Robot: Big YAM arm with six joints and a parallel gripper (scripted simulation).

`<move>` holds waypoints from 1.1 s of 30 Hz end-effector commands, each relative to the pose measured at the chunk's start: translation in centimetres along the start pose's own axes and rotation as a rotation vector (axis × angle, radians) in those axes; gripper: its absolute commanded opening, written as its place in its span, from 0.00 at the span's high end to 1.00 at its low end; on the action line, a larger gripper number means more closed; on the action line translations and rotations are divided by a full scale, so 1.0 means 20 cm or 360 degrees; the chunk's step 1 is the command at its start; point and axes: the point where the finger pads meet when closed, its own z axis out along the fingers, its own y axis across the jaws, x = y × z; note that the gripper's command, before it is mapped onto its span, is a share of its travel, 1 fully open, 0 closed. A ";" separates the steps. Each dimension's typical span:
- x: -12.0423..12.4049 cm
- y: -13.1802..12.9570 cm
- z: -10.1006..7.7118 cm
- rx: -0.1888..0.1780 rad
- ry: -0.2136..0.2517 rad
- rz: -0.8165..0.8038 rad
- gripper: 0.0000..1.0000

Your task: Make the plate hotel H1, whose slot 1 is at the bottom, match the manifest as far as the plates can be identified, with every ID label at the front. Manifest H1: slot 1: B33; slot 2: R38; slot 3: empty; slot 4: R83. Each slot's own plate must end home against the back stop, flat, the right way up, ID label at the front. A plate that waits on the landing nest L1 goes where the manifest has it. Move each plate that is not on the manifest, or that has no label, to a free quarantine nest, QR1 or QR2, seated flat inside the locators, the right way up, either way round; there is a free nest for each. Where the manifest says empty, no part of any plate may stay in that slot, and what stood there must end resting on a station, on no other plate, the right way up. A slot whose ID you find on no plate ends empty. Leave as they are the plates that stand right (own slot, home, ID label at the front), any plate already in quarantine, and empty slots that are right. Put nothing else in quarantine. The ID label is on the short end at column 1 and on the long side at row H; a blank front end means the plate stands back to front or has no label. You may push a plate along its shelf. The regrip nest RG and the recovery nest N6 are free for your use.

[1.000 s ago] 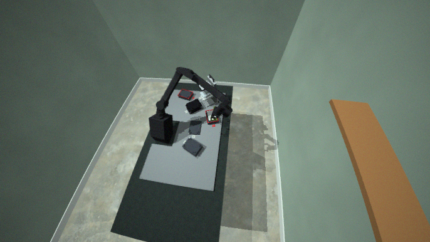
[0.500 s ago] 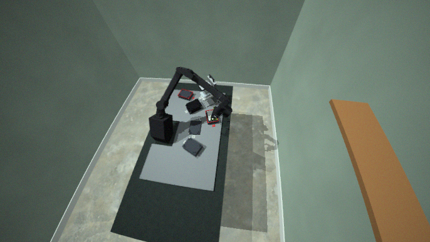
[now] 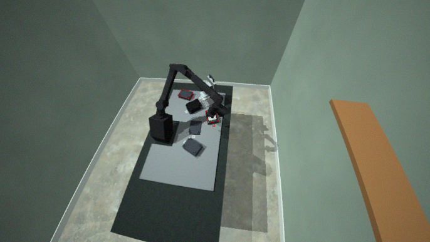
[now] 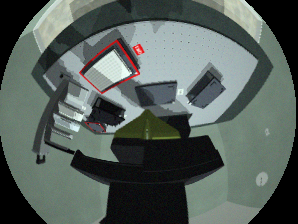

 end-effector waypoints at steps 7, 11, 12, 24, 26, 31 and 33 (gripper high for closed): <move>0.07 -0.09 -0.11 -0.0006 -0.0183 -0.0060 1.00; 0.12 -0.12 -0.11 -0.0024 -0.0255 -0.0078 1.00; 0.14 -0.13 -0.11 -0.0020 -0.0253 -0.0078 1.00; 0.28 -0.21 -0.09 -0.0038 -0.0394 -0.0113 1.00; 0.31 -0.23 -0.08 -0.0031 -0.0392 -0.0112 1.00; 0.38 -0.26 -0.06 -0.0036 -0.0463 -0.0130 1.00; 0.41 -0.28 -0.05 -0.0031 -0.0461 -0.0129 1.00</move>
